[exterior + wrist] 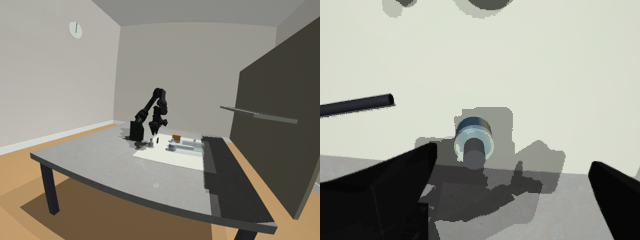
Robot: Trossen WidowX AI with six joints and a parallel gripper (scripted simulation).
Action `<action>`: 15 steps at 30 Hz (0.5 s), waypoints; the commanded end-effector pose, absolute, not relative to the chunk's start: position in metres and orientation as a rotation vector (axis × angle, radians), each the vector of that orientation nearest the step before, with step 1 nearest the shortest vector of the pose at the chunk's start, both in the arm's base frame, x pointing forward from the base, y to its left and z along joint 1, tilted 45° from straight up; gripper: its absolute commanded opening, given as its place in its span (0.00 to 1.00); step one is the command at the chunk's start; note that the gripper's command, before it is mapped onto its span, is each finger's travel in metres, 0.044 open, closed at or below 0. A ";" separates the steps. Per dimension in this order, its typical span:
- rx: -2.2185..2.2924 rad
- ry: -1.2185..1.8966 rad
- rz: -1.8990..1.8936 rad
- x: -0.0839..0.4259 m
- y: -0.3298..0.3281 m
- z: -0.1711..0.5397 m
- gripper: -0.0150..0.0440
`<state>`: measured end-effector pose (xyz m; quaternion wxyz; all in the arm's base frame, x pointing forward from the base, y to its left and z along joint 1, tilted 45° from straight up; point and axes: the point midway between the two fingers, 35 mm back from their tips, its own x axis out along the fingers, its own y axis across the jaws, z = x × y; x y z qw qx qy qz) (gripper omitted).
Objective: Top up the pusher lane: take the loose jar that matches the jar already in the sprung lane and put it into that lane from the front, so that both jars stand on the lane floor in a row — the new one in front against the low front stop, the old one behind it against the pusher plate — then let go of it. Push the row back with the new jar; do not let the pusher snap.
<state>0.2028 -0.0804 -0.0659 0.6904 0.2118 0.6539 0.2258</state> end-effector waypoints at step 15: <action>0.611 1.468 0.600 0.173 -0.045 -0.084 1.00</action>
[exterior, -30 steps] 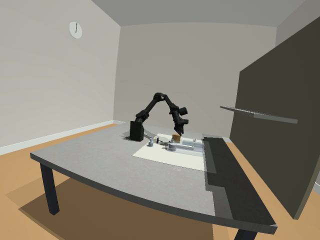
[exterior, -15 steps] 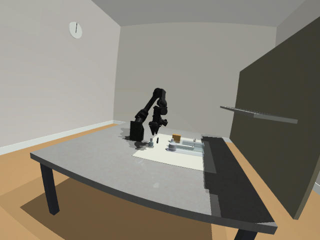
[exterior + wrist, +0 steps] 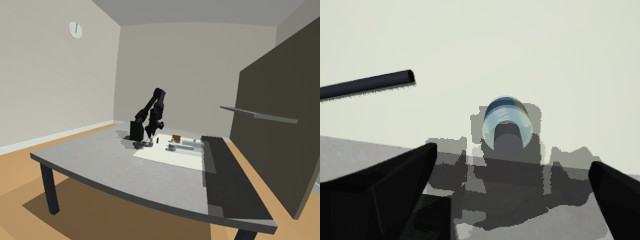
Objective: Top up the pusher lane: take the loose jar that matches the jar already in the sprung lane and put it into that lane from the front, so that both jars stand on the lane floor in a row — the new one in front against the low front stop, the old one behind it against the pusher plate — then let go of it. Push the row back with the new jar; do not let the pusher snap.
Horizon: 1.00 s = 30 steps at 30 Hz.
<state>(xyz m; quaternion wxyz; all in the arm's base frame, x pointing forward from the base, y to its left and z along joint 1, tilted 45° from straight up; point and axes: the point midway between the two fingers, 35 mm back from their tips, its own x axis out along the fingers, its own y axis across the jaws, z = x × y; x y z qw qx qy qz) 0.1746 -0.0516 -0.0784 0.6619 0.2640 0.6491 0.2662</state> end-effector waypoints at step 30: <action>0.613 1.467 0.602 0.174 -0.013 -0.115 1.00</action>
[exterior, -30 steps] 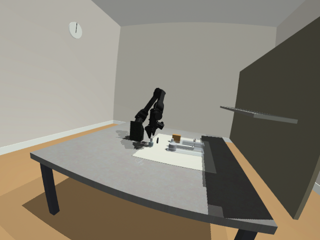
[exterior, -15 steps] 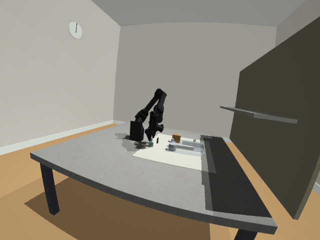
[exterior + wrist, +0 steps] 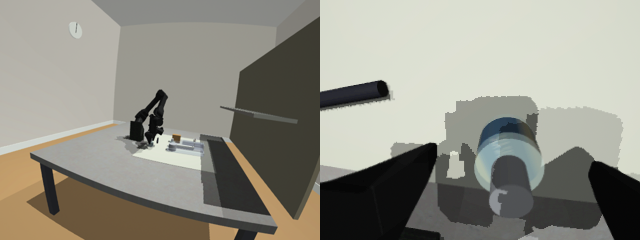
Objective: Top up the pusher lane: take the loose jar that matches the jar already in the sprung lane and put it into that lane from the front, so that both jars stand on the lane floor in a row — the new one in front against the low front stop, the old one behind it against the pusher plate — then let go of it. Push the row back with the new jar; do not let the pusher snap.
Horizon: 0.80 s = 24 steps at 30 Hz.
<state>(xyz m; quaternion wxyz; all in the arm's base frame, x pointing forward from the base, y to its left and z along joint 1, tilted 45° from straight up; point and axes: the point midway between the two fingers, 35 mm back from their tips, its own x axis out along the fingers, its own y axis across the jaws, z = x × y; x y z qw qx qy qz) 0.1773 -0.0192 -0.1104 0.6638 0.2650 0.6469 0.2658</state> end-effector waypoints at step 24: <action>0.612 1.464 0.595 0.176 -0.023 -0.107 0.25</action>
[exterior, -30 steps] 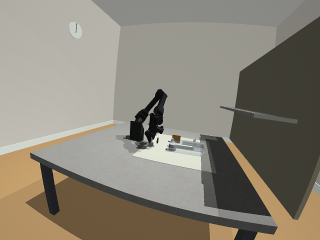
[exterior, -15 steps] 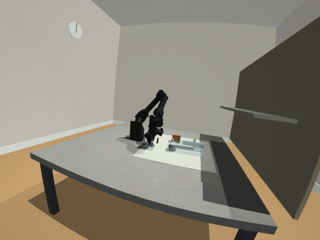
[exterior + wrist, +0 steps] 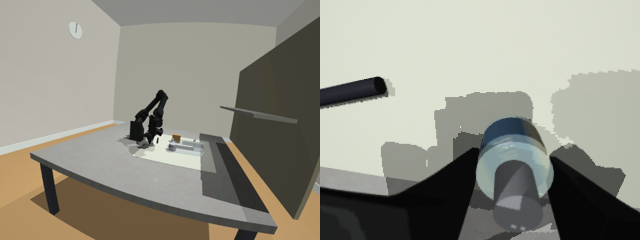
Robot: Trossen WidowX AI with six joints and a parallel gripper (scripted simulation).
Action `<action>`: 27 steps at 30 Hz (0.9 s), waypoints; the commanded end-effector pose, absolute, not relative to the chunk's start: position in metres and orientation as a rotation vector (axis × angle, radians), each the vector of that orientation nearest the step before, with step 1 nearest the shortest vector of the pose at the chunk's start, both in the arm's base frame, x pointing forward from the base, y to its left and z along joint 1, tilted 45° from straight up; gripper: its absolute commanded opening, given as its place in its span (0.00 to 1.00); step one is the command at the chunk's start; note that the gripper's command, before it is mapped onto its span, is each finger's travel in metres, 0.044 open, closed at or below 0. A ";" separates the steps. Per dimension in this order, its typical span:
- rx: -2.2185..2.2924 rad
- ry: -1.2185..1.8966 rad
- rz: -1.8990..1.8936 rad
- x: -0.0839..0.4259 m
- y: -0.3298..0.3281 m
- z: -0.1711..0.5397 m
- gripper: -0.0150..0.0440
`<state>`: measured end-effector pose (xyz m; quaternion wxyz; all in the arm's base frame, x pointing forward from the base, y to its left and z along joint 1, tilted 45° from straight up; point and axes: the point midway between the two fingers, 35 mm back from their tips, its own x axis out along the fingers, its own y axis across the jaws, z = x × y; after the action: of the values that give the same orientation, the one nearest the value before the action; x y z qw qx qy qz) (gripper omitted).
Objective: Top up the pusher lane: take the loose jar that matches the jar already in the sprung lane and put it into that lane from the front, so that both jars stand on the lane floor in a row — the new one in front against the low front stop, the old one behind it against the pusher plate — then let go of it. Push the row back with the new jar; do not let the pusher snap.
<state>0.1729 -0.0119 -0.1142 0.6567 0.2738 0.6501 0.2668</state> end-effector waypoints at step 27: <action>0.570 1.476 0.597 0.188 -0.076 -0.039 0.25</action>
<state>0.1723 -0.0760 -0.0405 0.6549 0.2661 0.6550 0.2669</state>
